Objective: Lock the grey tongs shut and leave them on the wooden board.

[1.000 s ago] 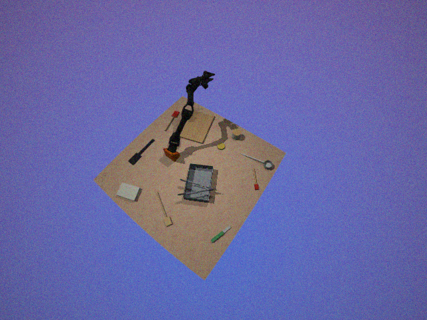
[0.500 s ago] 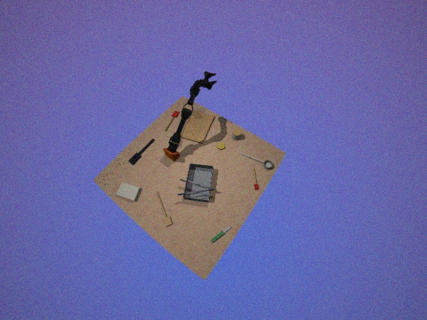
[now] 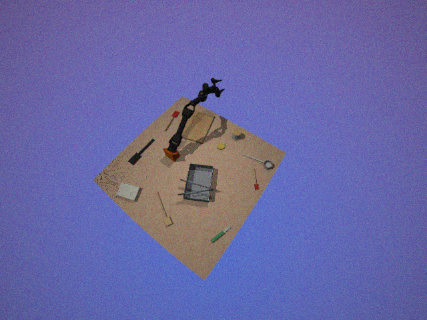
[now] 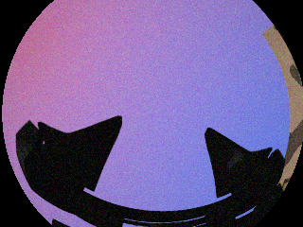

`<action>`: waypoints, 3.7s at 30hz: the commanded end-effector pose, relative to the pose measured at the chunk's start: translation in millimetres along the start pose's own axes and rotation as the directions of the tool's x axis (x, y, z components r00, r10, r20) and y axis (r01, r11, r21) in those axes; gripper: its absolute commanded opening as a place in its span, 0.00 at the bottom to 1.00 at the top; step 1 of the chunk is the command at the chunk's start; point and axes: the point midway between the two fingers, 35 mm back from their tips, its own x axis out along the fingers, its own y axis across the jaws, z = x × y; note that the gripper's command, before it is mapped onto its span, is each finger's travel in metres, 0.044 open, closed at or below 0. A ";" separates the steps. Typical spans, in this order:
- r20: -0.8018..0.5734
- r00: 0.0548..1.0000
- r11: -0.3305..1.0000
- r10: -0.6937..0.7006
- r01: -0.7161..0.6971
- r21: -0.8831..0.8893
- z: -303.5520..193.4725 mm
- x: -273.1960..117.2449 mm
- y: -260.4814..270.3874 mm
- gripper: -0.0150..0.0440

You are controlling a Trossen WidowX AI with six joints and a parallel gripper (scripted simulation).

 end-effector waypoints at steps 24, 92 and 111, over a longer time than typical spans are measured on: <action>0.106 0.912 0.692 -0.396 0.372 -0.619 157.4 62.6 -236.9 1.00; 0.084 -0.397 -0.138 -0.914 0.500 0.855 674.5 -406.2 -396.1 1.00; -0.313 -0.179 -0.206 -0.933 -0.450 0.869 668.8 -560.6 -324.8 1.00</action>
